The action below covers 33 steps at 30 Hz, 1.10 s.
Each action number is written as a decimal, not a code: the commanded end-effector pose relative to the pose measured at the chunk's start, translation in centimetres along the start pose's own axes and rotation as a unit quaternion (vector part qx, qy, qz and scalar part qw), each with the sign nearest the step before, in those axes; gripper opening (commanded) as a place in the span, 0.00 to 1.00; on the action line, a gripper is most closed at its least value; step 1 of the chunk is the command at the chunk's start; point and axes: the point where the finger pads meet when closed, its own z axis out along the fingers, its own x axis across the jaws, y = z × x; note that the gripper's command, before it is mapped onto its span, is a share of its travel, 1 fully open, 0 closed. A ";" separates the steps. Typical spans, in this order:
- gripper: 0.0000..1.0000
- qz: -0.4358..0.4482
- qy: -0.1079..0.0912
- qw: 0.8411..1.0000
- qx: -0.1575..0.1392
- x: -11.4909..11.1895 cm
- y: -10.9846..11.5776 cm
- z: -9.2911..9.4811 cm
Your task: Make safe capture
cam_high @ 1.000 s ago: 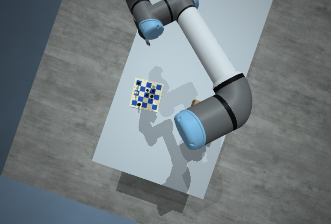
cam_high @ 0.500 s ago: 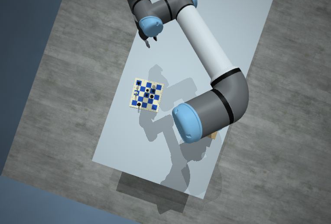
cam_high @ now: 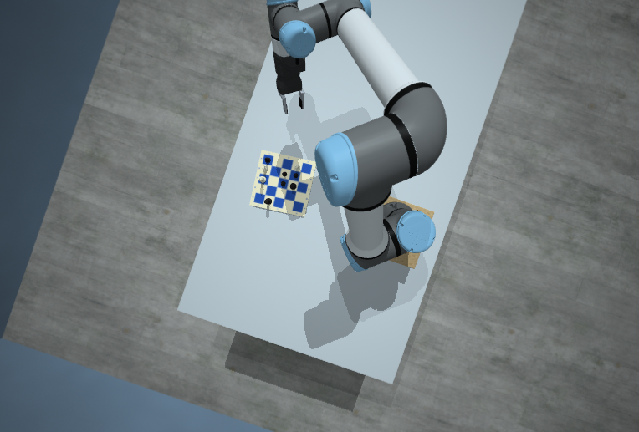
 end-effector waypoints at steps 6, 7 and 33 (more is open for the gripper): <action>1.00 0.140 0.088 0.978 0.123 -0.1 2.0 6.9; 1.00 0.183 0.112 0.963 0.161 -0.1 2.2 7.7; 1.00 0.289 0.157 0.909 0.255 0.1 3.2 11.7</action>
